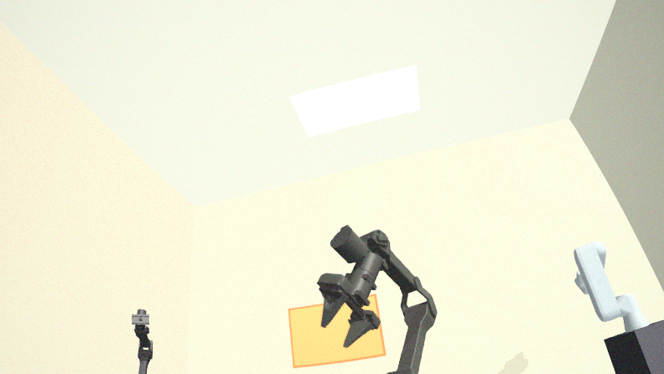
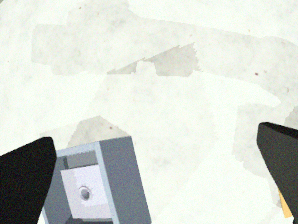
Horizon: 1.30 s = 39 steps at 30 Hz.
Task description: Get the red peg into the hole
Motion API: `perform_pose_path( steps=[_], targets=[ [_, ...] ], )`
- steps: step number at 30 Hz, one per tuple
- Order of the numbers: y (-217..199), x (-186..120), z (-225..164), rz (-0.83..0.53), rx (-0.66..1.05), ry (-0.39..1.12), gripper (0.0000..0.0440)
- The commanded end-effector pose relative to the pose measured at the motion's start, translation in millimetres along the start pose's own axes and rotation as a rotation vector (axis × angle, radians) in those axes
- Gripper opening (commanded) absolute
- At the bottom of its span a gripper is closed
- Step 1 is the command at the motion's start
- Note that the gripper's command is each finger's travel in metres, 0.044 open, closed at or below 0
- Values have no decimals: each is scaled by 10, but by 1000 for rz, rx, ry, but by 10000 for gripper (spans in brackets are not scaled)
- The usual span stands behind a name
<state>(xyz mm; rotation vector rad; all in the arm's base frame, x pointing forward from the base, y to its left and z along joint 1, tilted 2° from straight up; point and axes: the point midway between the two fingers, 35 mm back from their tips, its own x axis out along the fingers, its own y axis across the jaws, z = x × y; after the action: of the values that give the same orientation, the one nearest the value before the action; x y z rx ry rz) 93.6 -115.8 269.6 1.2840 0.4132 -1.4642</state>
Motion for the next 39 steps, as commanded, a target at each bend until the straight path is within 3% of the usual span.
perform_pose_path(
  steps=[1, 16, 39],
  targets=[
    [87, 140, -215, -23, -104, 47, 440],
    [176, 430, -1264, -62, -488, 216, 440],
    [-469, 819, -2559, -107, -885, 350, 440]
  ],
)
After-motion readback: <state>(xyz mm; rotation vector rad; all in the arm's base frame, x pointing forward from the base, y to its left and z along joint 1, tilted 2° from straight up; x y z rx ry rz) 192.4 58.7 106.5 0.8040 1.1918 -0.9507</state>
